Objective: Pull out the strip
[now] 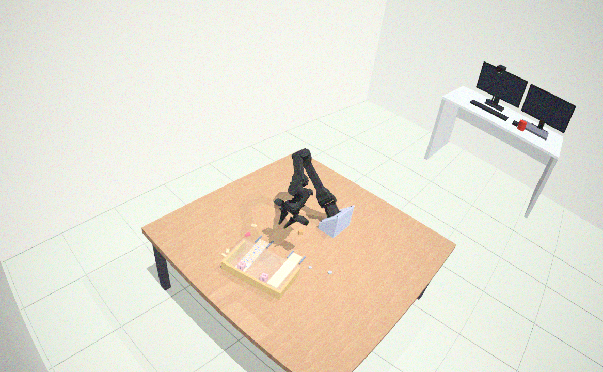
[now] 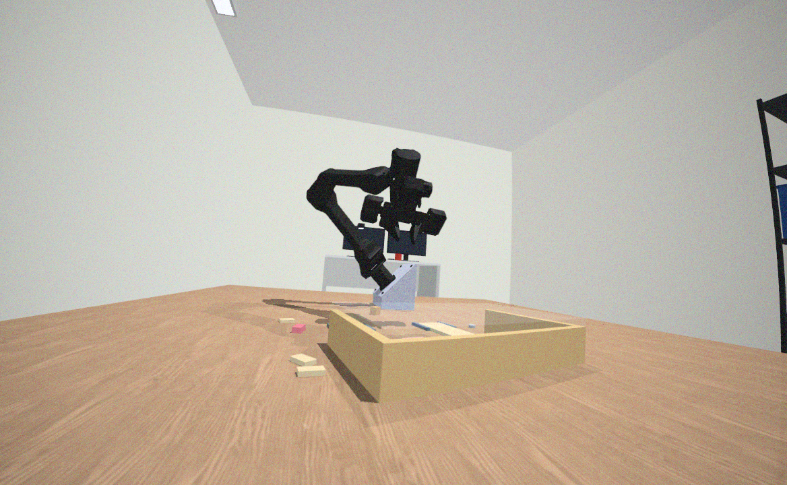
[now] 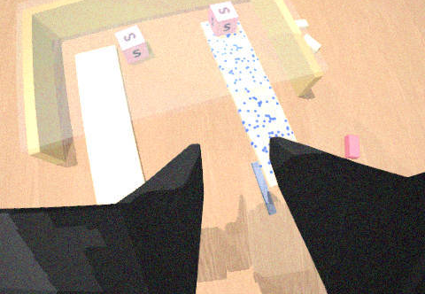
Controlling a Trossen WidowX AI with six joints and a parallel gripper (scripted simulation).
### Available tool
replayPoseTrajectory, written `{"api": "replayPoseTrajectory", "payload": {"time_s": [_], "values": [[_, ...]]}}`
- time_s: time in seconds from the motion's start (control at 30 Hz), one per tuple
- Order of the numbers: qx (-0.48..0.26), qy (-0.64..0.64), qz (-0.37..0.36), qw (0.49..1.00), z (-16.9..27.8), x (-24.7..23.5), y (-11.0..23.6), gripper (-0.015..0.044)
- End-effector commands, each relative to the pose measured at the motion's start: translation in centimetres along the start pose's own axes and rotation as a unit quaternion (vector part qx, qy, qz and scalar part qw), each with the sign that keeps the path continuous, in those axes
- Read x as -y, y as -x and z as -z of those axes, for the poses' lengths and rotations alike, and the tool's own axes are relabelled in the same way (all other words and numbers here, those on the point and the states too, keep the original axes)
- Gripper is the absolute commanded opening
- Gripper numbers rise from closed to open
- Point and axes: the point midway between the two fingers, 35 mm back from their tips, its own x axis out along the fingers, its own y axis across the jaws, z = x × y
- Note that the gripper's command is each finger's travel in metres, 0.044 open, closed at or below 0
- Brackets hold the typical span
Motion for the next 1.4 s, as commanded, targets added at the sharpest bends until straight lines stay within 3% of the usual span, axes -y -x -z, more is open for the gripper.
{"api": "replayPoseTrajectory", "payload": {"time_s": [0.0,0.07,0.43,1.37], "values": [[-0.098,0.04,-0.016,0.994,-0.4,1.9,-3.7,0.0032],[-0.135,0.054,-0.022,0.989,-0.3,2.9,-5.0,0.0],[-0.328,0.105,-0.079,0.935,2.8,8.5,-10.6,0.0],[-0.331,0.105,-0.08,0.934,4.1,8.5,-12.4,0.0]]}}
